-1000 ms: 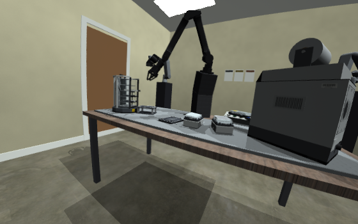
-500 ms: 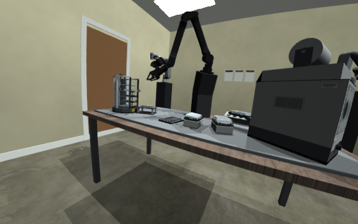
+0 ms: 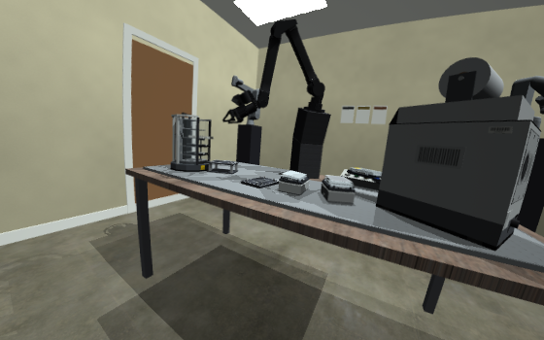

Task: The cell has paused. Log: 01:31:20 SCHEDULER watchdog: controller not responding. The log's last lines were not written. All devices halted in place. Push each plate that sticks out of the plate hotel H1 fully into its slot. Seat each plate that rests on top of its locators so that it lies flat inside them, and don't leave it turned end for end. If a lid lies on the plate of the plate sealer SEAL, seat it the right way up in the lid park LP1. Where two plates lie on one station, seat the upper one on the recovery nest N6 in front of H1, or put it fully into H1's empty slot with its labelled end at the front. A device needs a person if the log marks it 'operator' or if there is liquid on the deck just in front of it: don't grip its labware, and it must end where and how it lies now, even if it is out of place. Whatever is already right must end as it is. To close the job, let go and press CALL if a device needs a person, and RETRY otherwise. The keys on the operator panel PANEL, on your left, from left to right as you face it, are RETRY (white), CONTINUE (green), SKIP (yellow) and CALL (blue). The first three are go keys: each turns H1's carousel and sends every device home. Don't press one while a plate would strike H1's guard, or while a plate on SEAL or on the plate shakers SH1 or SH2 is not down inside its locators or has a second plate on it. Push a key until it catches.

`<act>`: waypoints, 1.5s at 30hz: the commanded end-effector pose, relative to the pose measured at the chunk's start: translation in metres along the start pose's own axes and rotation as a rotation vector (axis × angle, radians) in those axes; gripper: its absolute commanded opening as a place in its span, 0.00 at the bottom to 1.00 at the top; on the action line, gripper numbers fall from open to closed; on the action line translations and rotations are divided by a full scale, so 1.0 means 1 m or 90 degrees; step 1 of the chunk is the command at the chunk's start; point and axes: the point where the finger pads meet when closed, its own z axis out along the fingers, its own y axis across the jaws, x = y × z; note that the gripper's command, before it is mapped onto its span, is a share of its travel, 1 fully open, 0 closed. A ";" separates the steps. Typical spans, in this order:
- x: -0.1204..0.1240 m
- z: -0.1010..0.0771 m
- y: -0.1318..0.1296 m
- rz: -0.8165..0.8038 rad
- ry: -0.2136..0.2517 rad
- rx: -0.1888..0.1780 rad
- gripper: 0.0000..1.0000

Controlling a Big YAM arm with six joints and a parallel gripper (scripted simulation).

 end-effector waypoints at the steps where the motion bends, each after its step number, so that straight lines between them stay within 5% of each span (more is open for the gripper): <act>1: -0.006 0.001 0.003 0.006 -0.010 -0.004 1.00; 17: 0.047 0.030 0.008 0.008 -0.010 -0.010 0.78; 22: 0.024 0.028 0.015 0.015 -0.034 -0.018 0.68; 28: 0.059 0.044 0.003 0.007 0.007 0.000 0.56; 40: 0.079 0.089 0.006 0.005 0.008 -0.002 0.36; 43: 0.079 0.089 0.006 0.004 0.008 -0.002 0.30; 45: 0.057 0.092 0.009 0.008 -0.010 -0.006 0.26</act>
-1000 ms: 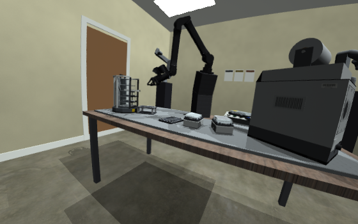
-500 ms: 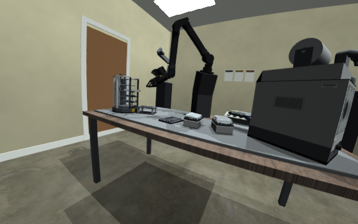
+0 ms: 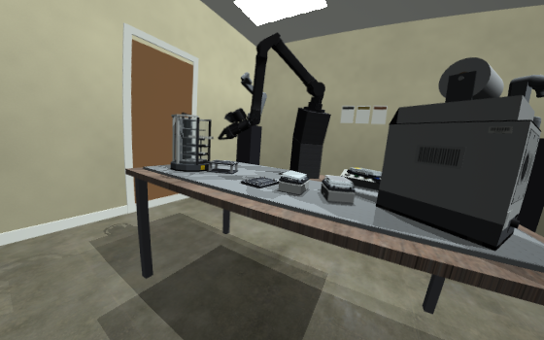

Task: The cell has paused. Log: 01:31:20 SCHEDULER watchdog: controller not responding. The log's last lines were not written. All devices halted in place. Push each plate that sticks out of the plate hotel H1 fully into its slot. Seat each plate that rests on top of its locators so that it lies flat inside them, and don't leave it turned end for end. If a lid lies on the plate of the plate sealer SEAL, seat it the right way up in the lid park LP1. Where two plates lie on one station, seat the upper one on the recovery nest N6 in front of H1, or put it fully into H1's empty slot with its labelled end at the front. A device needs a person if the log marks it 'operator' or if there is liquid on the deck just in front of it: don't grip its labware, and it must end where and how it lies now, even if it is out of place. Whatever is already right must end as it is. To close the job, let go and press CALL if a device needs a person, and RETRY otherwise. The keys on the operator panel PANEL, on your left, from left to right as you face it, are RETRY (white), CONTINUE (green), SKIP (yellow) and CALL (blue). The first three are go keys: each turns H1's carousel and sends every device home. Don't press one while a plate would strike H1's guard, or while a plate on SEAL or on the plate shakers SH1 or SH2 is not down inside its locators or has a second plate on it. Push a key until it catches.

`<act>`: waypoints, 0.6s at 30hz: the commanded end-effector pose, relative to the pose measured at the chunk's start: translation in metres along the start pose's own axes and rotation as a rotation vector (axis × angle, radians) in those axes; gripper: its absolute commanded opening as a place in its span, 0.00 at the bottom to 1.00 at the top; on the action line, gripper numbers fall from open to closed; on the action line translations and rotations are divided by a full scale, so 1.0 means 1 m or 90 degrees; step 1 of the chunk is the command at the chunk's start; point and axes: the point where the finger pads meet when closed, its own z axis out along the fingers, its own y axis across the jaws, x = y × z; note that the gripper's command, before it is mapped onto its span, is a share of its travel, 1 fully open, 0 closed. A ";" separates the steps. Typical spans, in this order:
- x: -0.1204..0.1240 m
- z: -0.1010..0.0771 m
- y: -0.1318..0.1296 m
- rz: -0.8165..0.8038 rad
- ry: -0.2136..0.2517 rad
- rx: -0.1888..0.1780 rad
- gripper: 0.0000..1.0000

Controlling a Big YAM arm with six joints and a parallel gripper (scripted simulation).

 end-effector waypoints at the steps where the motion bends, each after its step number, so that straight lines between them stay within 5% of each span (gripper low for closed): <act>1: -0.016 0.008 0.007 0.006 -0.013 -0.006 0.24; 18: -0.013 0.027 -0.007 -0.001 -0.001 0.006 0.00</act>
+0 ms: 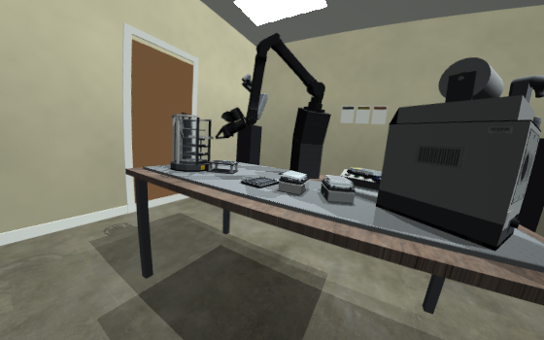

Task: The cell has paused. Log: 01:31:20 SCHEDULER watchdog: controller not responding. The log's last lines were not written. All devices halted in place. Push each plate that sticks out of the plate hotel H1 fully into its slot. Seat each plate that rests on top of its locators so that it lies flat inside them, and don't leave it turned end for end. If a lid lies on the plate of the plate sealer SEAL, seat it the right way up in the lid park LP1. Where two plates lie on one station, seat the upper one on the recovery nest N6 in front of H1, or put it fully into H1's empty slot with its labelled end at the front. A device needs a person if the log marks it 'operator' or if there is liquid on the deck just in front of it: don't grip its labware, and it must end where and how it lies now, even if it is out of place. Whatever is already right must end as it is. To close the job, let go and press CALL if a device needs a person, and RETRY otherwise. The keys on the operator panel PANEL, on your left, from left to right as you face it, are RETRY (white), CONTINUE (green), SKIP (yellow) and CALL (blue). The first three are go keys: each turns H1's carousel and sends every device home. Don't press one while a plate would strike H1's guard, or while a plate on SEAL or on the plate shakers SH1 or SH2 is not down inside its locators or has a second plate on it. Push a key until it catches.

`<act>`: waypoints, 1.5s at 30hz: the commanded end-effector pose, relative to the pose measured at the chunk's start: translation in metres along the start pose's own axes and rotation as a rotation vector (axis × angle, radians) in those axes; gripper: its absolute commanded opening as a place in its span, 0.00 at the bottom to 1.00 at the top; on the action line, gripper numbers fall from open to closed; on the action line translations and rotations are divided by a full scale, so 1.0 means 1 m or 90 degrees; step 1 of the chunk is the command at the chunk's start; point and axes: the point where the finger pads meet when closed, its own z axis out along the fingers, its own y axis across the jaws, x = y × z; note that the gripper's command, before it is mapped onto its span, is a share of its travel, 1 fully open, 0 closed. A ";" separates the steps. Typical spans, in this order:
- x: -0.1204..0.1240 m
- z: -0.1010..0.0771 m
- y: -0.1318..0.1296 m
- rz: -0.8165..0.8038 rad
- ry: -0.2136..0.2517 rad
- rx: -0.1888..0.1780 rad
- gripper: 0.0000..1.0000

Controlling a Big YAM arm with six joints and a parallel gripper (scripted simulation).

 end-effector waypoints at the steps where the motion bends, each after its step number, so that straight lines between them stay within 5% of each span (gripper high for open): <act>1: 0.000 0.012 -0.010 -0.004 0.004 0.008 0.00; 23: -0.013 0.033 -0.010 -0.003 0.001 0.009 0.00; 45: -0.013 0.033 -0.007 -0.004 0.001 0.006 0.00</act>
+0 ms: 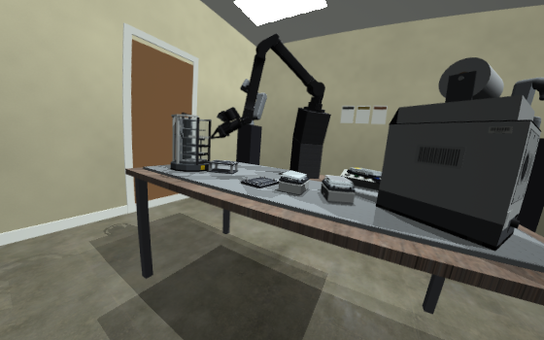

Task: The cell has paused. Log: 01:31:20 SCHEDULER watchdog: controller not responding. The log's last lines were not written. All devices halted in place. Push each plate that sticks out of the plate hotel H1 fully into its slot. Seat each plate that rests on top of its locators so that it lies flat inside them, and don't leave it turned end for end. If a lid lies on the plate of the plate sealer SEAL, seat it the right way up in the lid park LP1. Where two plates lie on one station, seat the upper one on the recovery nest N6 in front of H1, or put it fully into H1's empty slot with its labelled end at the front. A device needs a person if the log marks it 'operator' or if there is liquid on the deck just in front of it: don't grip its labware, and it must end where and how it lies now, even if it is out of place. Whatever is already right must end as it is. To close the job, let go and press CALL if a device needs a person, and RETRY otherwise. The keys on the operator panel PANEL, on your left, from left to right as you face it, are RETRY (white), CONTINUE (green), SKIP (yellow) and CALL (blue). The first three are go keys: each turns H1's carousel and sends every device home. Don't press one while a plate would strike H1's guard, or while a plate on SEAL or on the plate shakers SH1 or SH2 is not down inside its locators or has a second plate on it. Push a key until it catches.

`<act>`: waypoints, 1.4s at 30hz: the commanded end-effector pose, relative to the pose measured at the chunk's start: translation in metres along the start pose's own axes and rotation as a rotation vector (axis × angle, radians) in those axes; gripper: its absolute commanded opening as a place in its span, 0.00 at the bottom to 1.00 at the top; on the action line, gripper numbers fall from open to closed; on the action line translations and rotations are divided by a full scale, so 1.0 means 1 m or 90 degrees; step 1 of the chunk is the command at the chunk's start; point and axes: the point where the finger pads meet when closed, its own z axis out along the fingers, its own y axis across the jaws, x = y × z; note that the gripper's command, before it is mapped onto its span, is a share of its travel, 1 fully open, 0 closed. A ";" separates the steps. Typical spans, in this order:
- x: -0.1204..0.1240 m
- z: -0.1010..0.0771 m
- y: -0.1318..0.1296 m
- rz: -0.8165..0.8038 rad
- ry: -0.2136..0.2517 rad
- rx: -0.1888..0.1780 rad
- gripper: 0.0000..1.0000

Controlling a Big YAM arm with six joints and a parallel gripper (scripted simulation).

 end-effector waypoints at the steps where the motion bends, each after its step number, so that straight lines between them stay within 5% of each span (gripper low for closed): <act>1: 0.001 0.009 -0.008 -0.003 0.001 0.006 0.00; 42: -0.001 0.013 -0.010 -0.003 0.002 0.008 0.00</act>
